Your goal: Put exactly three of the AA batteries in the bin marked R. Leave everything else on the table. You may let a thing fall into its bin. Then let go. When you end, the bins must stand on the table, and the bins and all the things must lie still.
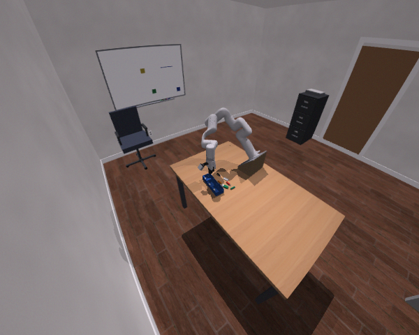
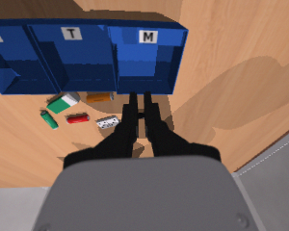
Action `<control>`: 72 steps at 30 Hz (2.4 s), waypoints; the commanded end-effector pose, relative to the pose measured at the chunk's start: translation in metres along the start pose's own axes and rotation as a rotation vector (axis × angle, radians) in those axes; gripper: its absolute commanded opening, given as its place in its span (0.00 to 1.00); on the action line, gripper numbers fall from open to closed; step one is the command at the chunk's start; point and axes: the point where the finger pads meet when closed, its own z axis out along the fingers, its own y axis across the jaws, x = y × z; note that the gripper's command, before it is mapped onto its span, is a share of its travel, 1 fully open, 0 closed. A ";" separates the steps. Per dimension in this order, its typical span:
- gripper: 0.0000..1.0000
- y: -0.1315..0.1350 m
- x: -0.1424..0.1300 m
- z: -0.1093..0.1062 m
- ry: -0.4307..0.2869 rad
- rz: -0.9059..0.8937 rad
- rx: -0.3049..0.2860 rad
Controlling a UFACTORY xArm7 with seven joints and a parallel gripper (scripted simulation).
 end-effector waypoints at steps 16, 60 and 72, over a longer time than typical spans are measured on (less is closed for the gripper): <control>0.07 0.007 0.016 0.022 0.005 -0.002 0.007; 0.07 0.007 0.016 0.071 0.005 -0.002 0.007; 0.07 0.007 0.016 0.071 0.005 -0.002 0.007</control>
